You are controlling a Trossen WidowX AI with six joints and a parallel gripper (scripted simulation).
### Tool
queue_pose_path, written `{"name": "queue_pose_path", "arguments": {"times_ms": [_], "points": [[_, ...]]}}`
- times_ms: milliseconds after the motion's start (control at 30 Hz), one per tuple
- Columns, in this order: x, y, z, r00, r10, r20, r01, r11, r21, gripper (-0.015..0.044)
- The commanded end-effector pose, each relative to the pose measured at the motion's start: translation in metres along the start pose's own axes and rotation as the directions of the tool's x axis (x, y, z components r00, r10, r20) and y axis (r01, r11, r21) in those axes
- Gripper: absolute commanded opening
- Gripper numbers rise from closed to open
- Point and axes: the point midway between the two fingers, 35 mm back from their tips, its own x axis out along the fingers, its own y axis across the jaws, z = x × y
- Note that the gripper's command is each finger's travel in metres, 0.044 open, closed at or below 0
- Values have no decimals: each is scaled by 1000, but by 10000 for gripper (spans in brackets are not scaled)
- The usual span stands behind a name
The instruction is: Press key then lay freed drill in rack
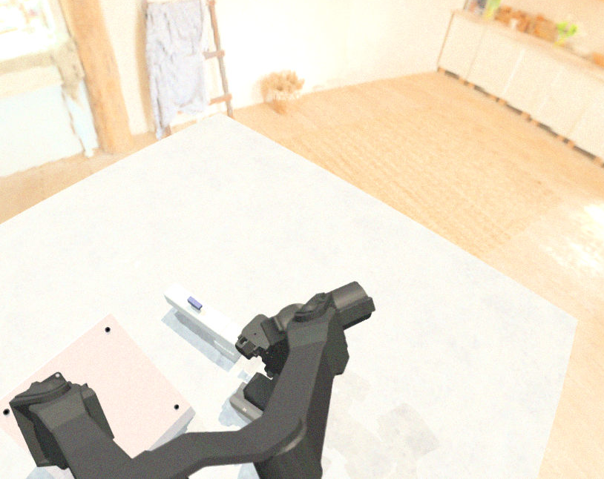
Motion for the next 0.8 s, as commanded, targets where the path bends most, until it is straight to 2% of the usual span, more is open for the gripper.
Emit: {"name": "queue_pose_path", "arguments": {"times_ms": [0,767], "points": [[-3,0,-1,1000,-1,-5,1,1000,7,0],[-13,0,-2,1000,-1,-4,1,1000,7,0]]}}
